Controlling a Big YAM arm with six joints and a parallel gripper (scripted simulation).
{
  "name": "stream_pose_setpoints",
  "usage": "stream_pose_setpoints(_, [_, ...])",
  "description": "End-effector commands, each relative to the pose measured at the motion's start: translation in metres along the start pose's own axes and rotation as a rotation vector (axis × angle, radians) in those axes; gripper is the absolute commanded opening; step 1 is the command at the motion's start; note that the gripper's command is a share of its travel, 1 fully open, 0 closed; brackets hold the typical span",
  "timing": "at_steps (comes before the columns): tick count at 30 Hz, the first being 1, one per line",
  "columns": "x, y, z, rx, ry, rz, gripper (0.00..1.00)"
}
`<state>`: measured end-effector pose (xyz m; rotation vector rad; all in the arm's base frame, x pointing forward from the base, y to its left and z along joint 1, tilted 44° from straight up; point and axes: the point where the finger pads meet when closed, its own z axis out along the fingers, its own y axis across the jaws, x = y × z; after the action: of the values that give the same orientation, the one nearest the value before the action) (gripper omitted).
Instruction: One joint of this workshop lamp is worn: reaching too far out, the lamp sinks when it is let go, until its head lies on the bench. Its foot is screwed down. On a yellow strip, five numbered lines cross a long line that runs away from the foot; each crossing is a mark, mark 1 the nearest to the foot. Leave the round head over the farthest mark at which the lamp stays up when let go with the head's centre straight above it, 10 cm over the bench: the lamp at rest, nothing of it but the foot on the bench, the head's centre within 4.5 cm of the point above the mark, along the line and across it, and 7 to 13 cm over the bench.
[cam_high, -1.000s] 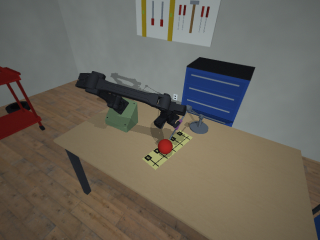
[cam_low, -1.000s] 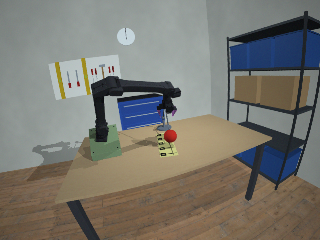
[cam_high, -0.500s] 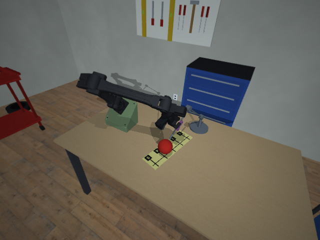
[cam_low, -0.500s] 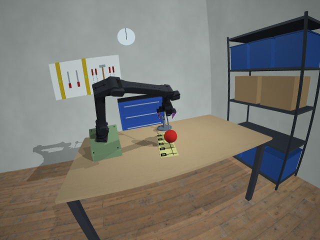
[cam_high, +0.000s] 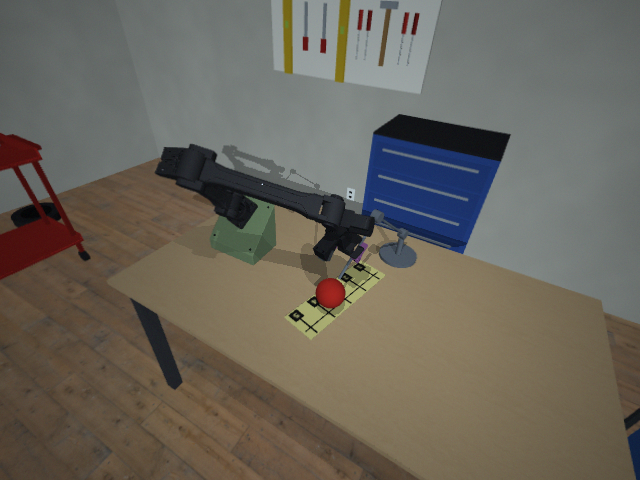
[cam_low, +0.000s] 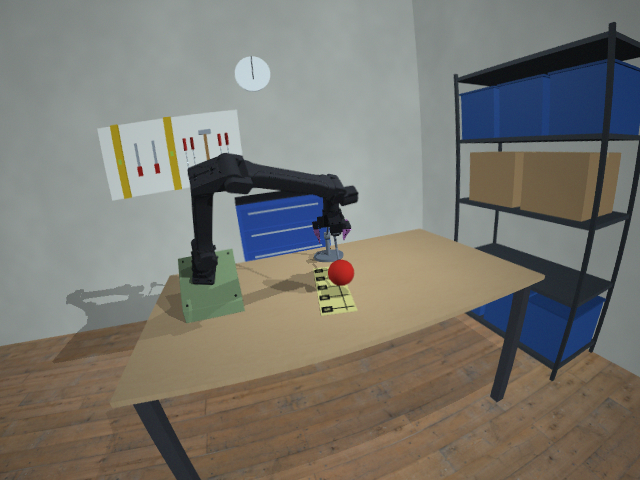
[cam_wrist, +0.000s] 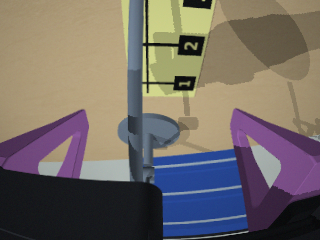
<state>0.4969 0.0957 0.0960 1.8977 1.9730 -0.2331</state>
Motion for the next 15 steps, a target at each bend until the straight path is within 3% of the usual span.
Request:
stream_pose_setpoints(1, [-0.005, 0.007, 0.009, -0.013, 0.0, 0.009, 1.0])
stream_pose_setpoints(15, [-0.016, 0.014, 0.024, -0.015, -0.002, 0.024, 1.0])
